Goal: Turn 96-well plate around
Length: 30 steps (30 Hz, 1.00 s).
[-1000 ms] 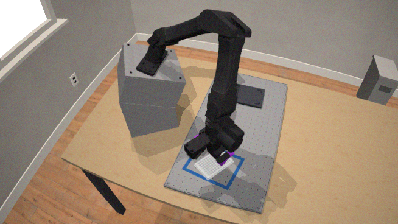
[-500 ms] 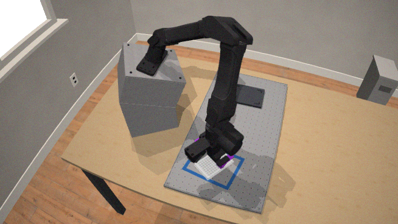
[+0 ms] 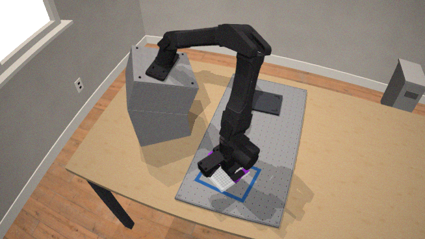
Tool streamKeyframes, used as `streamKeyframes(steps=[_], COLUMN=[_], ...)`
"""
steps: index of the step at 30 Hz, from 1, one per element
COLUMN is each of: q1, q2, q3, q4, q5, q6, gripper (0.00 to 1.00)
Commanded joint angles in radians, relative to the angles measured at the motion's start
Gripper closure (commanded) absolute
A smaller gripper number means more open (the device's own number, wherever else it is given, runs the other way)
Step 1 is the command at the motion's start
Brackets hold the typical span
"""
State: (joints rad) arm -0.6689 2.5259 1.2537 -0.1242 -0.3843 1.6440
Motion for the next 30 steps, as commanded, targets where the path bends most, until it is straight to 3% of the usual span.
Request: streamKeyframes(steps=[1, 18, 19, 30], q1=[-0.002, 0.005, 0.005, 0.005], q2=[0.002, 0.026, 0.026, 0.026], q3=[0.008, 0.021, 0.021, 0.021], q4=[0.016, 0.03, 0.03, 0.03], q5=[0.006, 0.007, 0.007, 0.007], q6=[0.011, 0.018, 0.018, 0.018], gripper=[0.0, 0.0, 1.0, 1.0])
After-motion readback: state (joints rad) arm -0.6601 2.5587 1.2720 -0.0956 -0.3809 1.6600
